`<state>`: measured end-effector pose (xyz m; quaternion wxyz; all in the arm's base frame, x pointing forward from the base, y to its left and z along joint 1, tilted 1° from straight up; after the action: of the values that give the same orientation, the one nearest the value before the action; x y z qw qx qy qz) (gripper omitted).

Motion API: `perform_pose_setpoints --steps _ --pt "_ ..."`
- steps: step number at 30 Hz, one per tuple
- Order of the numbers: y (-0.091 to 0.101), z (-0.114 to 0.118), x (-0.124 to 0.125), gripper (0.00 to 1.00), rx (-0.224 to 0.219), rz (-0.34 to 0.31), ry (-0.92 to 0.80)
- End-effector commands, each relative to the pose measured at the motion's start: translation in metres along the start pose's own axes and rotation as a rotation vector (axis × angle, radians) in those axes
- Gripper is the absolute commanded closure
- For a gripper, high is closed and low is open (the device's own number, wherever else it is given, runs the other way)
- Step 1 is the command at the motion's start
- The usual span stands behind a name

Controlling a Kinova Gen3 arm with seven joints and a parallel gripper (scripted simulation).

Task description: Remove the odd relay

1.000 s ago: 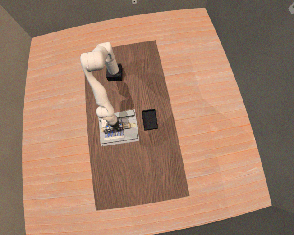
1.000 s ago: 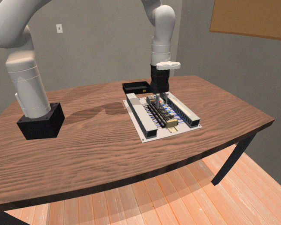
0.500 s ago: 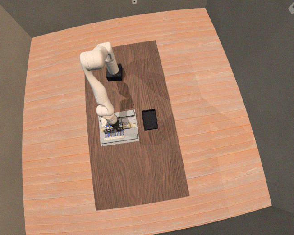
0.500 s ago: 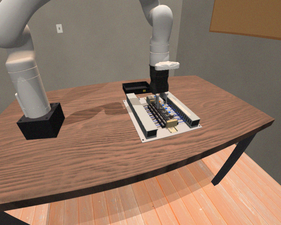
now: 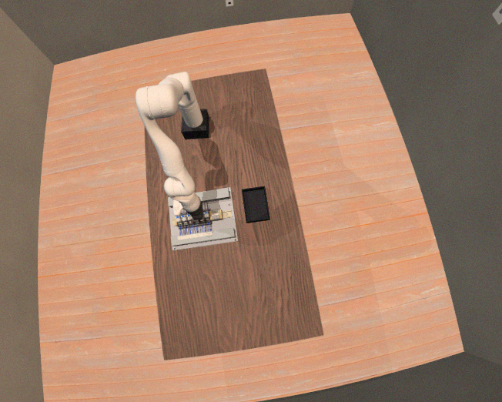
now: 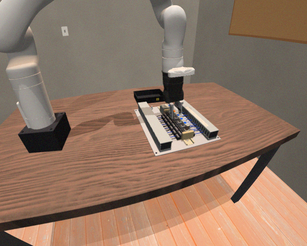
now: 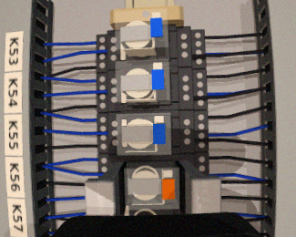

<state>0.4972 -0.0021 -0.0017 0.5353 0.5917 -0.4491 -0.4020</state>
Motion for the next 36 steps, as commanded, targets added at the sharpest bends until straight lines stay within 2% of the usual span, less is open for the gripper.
perform_pose_setpoints --steps 1,36 --pt "0.0009 -0.0008 0.0002 1.0 0.005 0.001 0.0" --pt "0.001 -0.0034 0.0007 1.0 -0.049 -0.009 0.0"
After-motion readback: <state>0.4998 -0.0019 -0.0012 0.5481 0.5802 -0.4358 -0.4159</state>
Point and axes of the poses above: the point where the finger pads meet when closed, its own y axis back along the fingers, its own z axis across the jaws, x = y × z, the point moved 2 cm from there along y, back along the fingers, and after that the axes turned 11 degrees about y, right-handed, at the moved point
